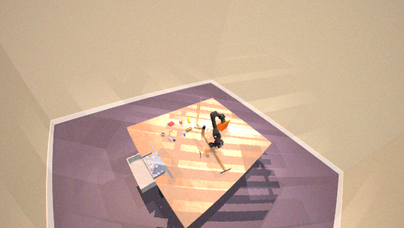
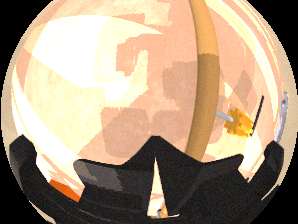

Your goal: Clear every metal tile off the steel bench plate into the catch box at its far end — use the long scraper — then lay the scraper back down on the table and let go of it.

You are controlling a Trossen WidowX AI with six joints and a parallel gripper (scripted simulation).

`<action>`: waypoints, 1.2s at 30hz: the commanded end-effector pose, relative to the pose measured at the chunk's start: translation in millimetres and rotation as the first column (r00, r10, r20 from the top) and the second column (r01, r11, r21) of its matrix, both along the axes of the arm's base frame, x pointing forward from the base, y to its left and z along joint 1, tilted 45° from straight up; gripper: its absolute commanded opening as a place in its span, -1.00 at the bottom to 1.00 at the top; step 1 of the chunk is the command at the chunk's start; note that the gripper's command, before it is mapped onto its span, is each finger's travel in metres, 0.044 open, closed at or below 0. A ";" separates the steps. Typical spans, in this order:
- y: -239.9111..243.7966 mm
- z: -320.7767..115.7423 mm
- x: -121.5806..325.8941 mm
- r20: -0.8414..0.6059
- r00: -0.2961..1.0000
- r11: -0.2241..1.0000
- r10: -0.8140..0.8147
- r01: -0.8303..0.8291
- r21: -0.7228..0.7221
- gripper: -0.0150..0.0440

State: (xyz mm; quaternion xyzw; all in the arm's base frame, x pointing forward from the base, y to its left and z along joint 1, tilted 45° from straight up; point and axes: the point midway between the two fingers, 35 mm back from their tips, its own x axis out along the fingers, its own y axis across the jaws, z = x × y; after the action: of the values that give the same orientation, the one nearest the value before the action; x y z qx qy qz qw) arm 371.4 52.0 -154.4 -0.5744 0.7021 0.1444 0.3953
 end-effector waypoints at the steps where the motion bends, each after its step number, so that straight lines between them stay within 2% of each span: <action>1: -2.4 1.0 5.1 -0.001 1.000 1.000 0.000 0.000 -0.003 -0.49; 36: -10.5 8.6 39.0 0.001 1.000 1.000 0.000 0.000 -0.003 -0.49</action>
State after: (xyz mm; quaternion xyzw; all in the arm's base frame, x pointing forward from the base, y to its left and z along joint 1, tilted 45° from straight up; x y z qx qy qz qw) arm 405.6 45.5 -146.8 -0.5751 0.7016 0.1456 0.3948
